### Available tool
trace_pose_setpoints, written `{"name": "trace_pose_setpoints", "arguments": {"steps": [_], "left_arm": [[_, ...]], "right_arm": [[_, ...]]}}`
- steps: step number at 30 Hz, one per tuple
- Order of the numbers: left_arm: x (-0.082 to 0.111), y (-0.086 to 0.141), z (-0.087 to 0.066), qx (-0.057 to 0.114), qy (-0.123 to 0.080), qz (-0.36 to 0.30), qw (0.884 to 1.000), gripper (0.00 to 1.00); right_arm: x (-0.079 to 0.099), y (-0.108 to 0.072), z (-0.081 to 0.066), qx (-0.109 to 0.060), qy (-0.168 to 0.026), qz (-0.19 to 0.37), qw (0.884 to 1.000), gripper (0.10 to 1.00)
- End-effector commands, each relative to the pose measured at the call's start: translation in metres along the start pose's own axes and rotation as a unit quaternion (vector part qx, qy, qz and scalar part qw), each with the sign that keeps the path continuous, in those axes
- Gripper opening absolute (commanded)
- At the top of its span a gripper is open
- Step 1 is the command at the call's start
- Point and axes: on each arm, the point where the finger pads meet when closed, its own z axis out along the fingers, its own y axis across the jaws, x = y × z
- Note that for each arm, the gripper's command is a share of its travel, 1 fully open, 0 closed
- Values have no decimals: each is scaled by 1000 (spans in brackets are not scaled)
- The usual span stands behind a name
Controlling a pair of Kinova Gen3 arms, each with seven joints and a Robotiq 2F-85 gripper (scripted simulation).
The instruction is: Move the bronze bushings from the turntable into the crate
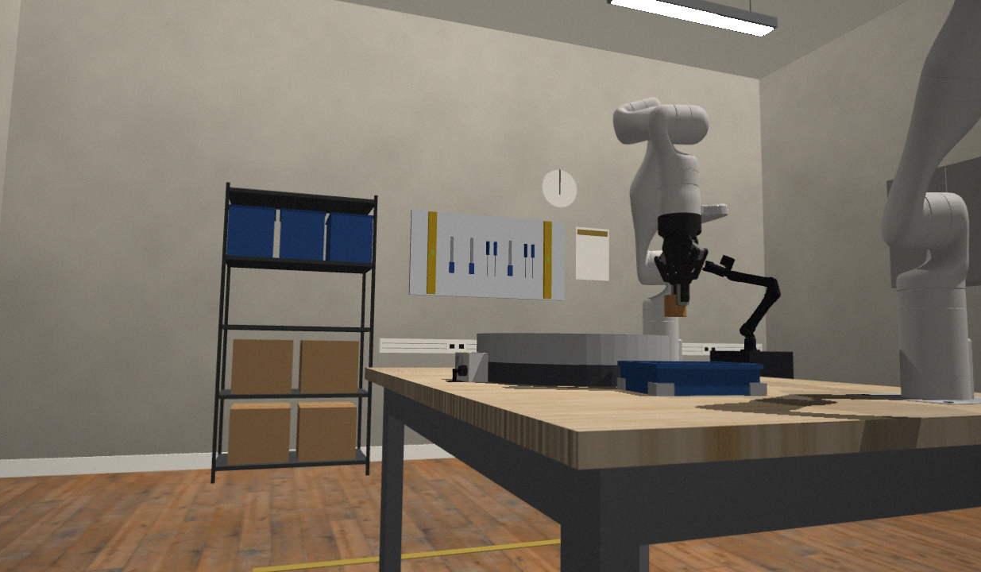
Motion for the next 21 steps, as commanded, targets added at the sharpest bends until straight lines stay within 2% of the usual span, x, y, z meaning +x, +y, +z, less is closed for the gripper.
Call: {"name": "trace_pose_setpoints", "arguments": {"steps": [1,13,21], "left_arm": [[0,0,-1,0,-1,0,1000,1000],[0,0,-1,0,-1,0,1000,1000],[0,0,-1,0,-1,0,1000,1000]], "right_arm": [[-5,17,-1,1,0,0,1000,99],[-11,40,-1,0,0,0,1000,99],[-14,49,-1,0,0,0,1000,99]]}}
